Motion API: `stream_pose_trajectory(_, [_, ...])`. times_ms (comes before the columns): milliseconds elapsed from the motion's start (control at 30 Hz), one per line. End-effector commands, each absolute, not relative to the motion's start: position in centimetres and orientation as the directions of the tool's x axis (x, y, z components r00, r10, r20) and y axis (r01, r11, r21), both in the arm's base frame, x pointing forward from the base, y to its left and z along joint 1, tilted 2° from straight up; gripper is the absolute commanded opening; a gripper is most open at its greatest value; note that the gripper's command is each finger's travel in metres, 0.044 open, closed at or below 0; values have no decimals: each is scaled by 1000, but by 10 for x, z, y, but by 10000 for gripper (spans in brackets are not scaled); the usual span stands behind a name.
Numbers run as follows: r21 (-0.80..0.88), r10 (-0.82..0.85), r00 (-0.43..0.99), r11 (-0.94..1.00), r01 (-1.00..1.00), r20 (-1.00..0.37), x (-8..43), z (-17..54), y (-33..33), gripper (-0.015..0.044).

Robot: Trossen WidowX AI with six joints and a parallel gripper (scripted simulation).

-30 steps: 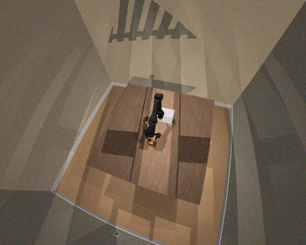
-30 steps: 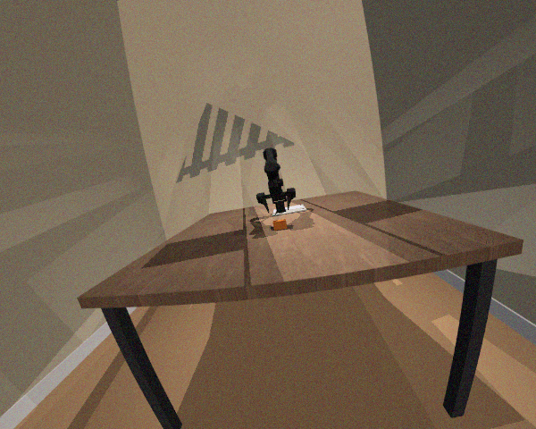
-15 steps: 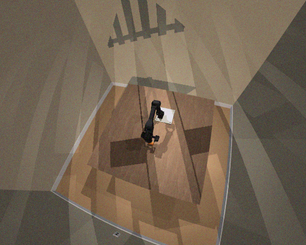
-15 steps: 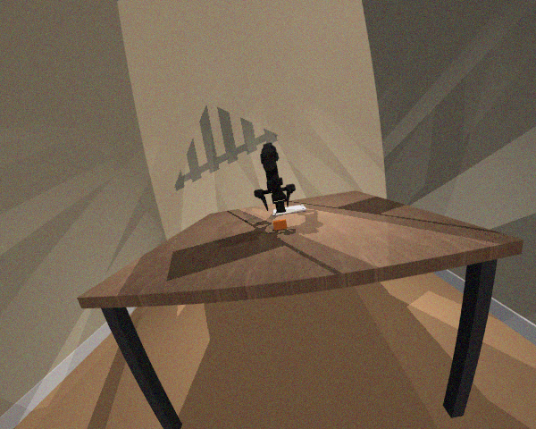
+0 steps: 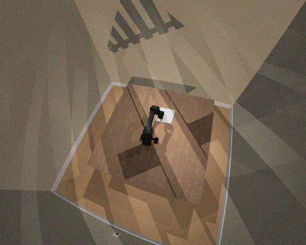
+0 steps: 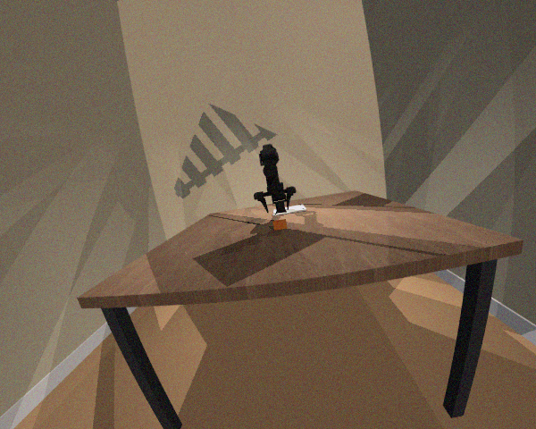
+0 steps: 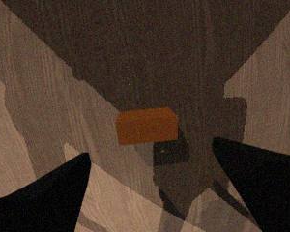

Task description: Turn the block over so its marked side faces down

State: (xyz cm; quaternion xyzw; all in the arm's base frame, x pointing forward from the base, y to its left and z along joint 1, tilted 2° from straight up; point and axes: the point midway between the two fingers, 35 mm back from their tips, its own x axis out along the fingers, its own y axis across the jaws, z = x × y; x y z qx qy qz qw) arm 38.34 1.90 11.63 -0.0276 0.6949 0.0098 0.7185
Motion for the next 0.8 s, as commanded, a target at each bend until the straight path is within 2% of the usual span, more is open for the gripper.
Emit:
stream_pose_trajectory(0, [-28, -27, 19, 998, -49, -999, 382, 104, 18, 440])
stream_pose_trajectory(767, [-28, -27, 19, 998, -49, -999, 383, 65, 17, 440])
